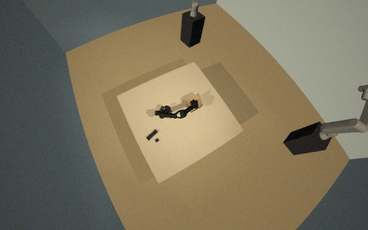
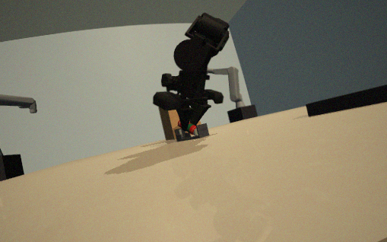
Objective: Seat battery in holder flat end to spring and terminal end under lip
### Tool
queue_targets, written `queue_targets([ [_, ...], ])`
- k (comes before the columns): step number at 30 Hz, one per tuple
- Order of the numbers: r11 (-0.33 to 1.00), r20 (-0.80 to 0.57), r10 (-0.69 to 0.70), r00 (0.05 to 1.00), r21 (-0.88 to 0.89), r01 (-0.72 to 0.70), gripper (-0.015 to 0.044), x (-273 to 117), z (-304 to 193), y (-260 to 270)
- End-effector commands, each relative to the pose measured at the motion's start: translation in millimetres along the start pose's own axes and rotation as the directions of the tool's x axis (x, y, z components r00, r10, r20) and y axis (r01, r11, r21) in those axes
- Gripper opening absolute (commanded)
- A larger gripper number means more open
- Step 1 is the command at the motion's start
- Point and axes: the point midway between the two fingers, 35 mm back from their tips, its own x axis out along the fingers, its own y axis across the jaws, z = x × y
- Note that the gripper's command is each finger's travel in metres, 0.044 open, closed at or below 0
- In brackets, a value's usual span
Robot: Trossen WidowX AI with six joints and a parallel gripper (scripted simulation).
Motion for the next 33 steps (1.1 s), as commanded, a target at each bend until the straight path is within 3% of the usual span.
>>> queue_targets([
  [1,1.000,-0.004,0.002,1.000,-0.001,-0.002,0.0077,-1.1,-4.5,0.0],
  [33,1.000,-0.066,0.003,0.998,-0.002,-0.003,0.0077,-1.6,-11.4,2.8],
])
